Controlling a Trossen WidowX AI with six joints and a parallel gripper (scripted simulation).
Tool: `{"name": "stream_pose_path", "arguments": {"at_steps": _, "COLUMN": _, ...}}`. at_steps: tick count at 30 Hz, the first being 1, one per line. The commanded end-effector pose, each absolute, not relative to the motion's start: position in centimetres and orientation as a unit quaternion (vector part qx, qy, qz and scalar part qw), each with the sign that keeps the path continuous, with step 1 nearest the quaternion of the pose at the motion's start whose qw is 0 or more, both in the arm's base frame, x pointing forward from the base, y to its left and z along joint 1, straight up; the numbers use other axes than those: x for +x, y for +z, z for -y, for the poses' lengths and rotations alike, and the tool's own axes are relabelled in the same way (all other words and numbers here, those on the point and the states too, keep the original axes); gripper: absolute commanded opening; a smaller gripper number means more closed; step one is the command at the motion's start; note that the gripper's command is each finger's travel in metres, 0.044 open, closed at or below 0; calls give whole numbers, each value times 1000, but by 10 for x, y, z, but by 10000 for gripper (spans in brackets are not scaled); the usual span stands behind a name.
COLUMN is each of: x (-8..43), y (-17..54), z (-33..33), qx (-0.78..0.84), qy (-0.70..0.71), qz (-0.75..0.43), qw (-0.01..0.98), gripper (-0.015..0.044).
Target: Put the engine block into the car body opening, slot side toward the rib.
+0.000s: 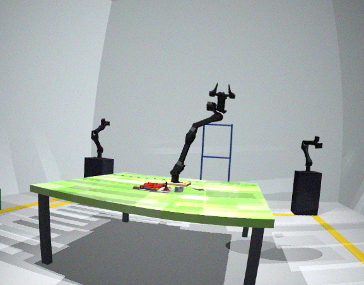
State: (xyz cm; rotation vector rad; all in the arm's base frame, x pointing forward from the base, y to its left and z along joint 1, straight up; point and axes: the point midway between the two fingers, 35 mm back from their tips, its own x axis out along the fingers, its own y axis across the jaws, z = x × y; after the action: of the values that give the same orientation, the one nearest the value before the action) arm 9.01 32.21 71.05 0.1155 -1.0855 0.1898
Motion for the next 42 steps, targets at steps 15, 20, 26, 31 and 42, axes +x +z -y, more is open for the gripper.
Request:
{"name": "stream_pose_path", "arguments": {"at_steps": 15, "x": 131, "y": 696, "z": -347, "qx": 40, "qy": 139, "qz": 498, "qw": 855, "gripper": 440}}
{"name": "stream_pose_path", "arguments": {"at_steps": 20, "x": 144, "y": 691, "z": -353, "qx": 37, "qy": 153, "qz": 489, "qw": 858, "gripper": 440}}
{"name": "stream_pose_path", "arguments": {"at_steps": 26, "x": 160, "y": 681, "z": -365, "qx": 44, "qy": 189, "qz": 468, "qw": 862, "gripper": 440}}
{"name": "stream_pose_path", "arguments": {"at_steps": 31, "x": 177, "y": 670, "z": -375, "qx": 51, "qy": 220, "qz": 442, "qw": 868, "gripper": 440}}
{"name": "stream_pose_path", "arguments": {"at_steps": 42, "x": 214, "y": 637, "z": -400, "qx": 67, "qy": 287, "qz": 368, "qw": 882, "gripper": 440}}
